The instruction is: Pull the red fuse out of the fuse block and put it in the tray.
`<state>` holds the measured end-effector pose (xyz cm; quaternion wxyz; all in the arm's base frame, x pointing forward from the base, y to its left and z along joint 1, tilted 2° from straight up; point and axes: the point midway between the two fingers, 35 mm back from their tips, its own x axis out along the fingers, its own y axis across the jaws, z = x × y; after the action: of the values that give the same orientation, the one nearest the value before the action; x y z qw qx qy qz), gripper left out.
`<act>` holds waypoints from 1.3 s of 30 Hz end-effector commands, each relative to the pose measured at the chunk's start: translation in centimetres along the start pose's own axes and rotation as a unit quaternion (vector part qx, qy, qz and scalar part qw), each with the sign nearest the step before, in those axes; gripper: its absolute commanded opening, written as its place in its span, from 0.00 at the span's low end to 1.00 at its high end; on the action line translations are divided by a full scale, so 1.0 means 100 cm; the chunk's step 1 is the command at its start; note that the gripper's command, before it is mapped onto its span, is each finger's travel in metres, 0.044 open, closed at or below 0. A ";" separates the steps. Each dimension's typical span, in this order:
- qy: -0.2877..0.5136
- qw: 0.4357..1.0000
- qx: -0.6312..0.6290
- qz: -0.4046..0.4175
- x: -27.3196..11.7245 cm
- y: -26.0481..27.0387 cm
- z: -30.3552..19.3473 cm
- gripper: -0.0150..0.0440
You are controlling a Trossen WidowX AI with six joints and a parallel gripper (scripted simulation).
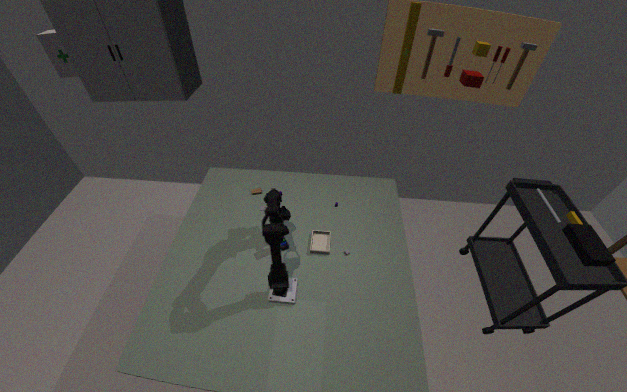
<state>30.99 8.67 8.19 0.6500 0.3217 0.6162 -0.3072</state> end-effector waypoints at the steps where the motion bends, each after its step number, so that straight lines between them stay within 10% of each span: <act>1: 0.000 1.000 0.002 0.003 -0.004 0.001 0.000 0.25; 39: 0.001 1.000 0.003 0.003 -0.024 0.001 0.000 0.25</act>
<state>30.78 8.64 10.13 0.6495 0.3213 0.6167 -0.3077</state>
